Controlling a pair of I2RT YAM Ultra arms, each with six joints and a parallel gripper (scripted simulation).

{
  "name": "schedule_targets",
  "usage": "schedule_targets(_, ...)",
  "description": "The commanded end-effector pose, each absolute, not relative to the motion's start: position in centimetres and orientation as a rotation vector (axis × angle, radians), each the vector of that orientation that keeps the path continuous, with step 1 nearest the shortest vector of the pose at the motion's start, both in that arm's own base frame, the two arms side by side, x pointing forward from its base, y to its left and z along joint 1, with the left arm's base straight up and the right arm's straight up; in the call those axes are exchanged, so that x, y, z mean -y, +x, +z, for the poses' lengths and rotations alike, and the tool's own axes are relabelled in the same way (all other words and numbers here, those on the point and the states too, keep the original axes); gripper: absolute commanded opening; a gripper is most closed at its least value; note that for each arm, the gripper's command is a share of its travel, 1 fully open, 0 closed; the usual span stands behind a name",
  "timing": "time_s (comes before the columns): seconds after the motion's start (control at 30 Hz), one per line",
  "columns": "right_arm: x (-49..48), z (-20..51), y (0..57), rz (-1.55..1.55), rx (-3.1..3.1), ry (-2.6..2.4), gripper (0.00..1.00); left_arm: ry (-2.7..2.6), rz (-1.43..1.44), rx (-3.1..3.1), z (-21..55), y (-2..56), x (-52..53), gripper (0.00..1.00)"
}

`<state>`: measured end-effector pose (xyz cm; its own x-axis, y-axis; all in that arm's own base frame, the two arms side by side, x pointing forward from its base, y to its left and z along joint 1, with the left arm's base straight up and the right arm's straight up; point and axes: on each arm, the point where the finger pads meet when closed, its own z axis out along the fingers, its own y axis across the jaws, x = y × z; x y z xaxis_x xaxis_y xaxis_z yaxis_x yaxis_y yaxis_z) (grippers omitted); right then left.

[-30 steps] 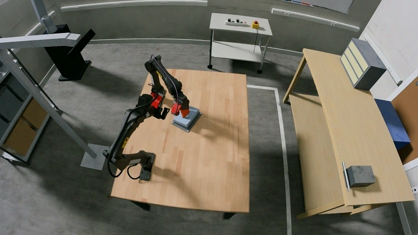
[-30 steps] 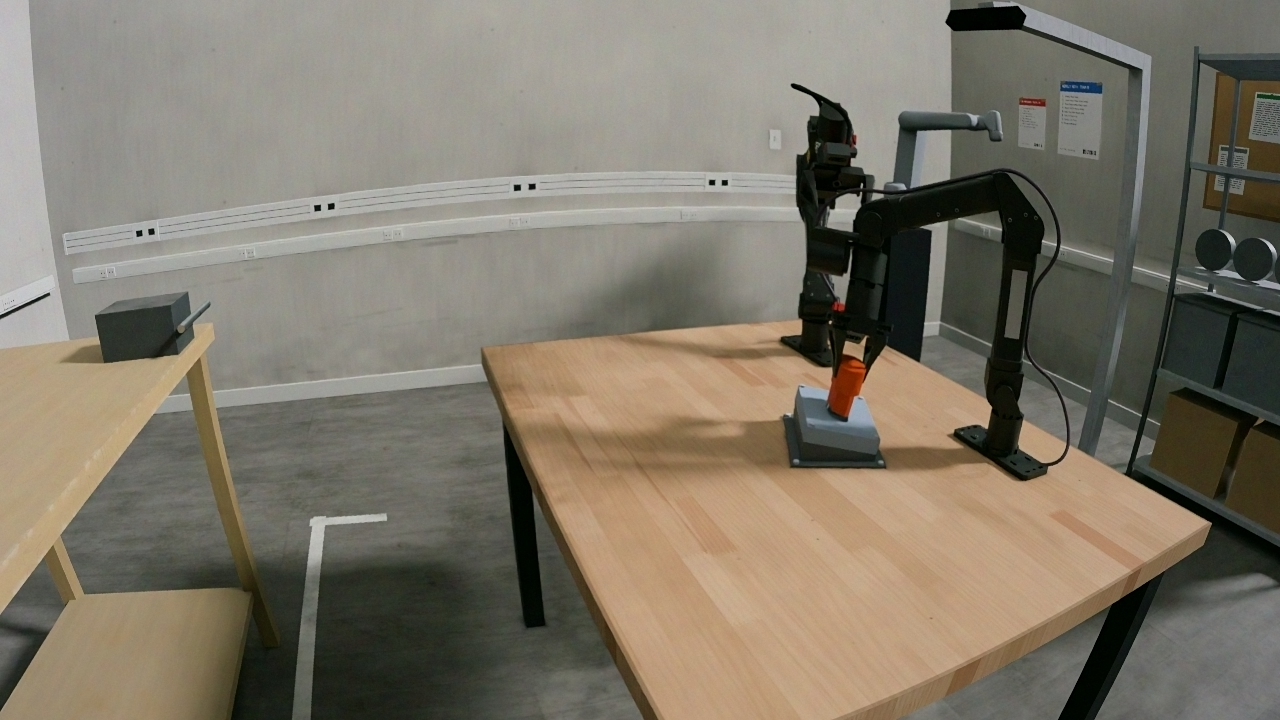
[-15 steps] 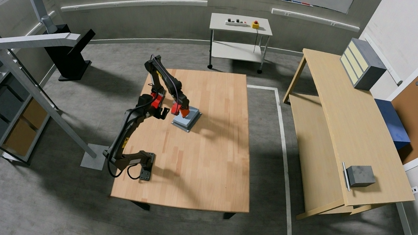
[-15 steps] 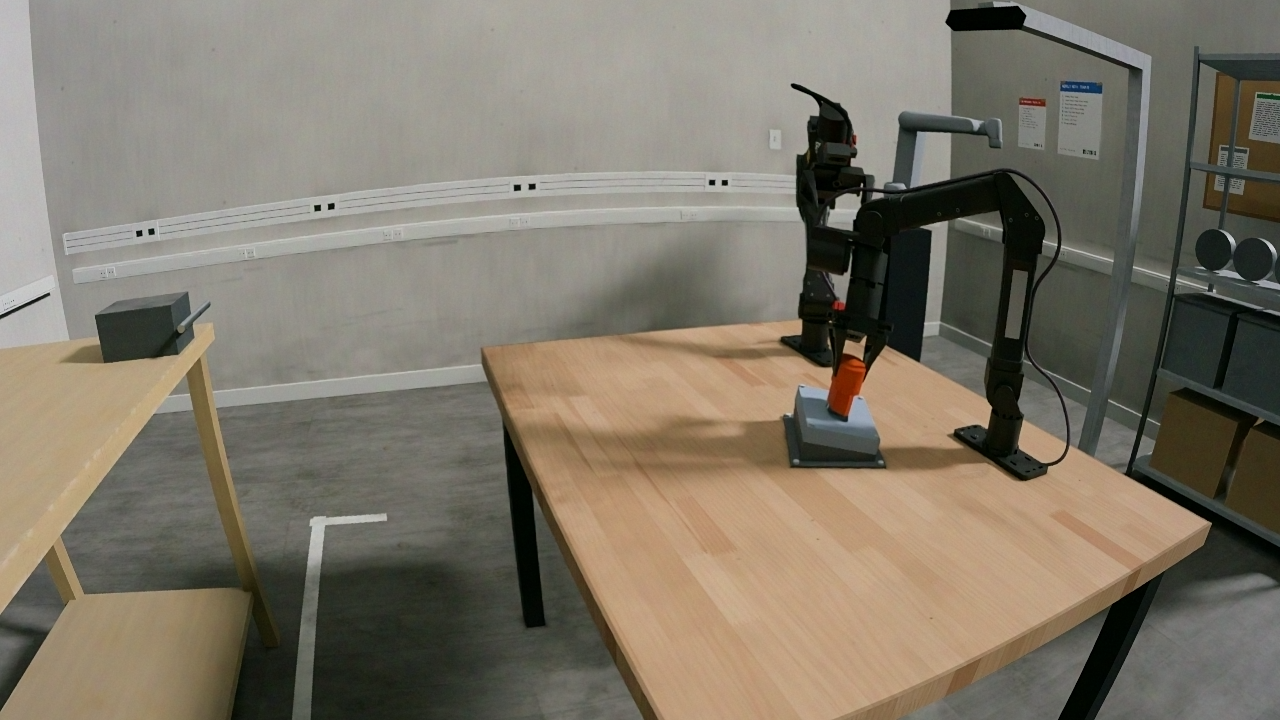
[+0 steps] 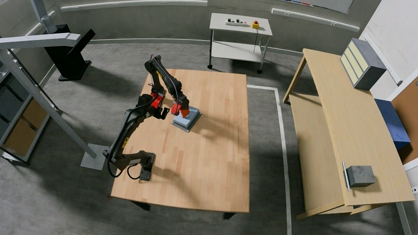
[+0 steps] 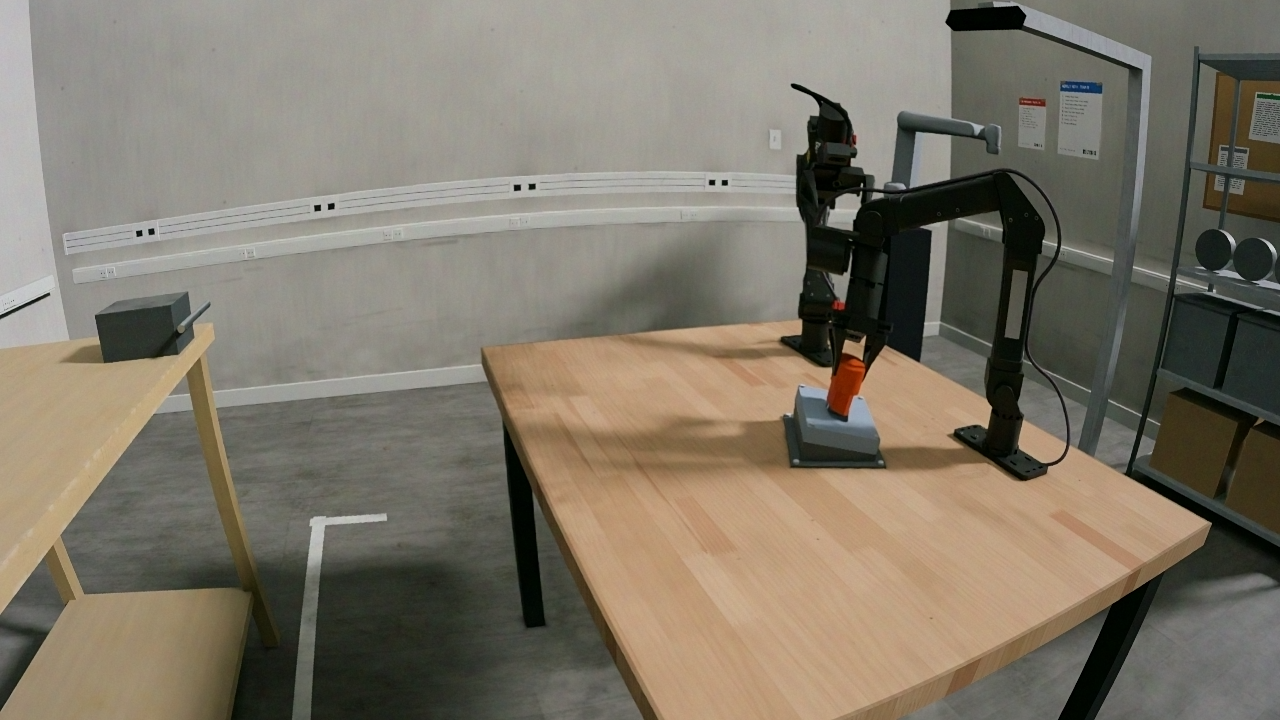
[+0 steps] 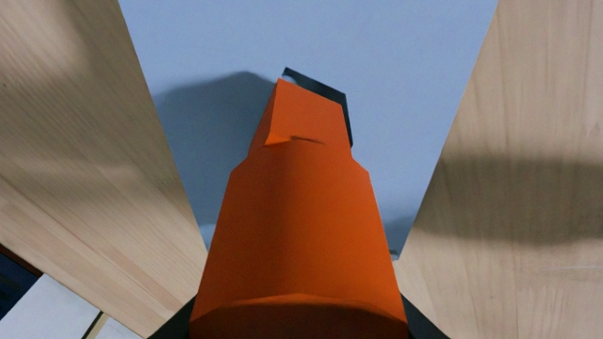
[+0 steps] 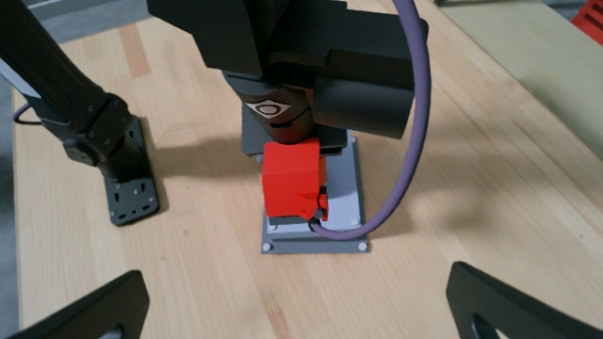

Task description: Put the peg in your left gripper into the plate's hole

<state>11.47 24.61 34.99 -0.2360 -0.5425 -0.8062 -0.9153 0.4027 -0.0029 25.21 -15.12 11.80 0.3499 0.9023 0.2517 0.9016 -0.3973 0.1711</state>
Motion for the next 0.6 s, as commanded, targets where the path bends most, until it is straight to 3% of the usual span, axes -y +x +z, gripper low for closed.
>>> schedule_targets(0.0, -24.3, 36.5, 11.3, 0.642, -1.877, -1.223, 1.0, 2.57, 0.489, -1.725, 11.4, 25.4, 15.1, 0.39)
schedule_targets(0.57, -24.3, 36.5, 11.3, 0.642, -1.877, -1.223, 1.0, 2.583, 0.487, -1.732, 10.2, 25.4, 14.9, 0.39)
